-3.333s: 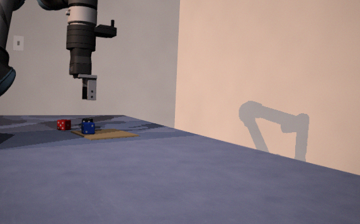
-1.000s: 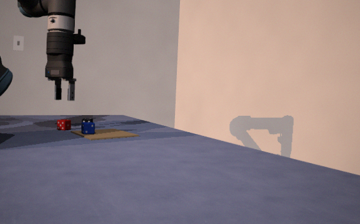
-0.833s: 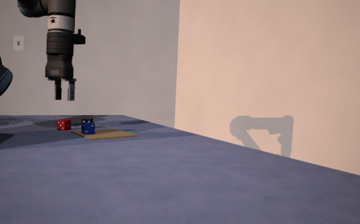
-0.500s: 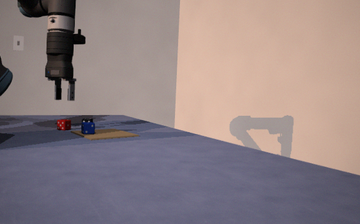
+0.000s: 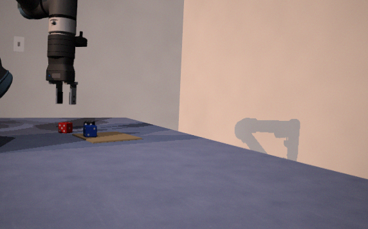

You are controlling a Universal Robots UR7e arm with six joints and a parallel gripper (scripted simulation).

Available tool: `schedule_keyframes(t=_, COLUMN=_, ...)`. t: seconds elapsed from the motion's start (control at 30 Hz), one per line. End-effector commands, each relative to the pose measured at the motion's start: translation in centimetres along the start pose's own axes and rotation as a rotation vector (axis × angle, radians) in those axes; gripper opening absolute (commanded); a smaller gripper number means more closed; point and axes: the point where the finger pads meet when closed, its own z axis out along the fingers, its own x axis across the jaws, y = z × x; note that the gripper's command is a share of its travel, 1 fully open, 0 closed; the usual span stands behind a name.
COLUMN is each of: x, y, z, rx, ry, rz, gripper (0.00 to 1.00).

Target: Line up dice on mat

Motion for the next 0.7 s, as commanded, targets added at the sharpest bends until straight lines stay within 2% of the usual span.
schedule_keyframes(t=0.0, x=0.0, y=0.0, z=0.3, rx=0.000, ry=0.001, rz=0.000, gripper=0.87)
schedule_keyframes(t=0.67, x=0.0, y=0.0, z=3.0, rx=0.000, ry=0.001, rz=0.000, gripper=0.87)
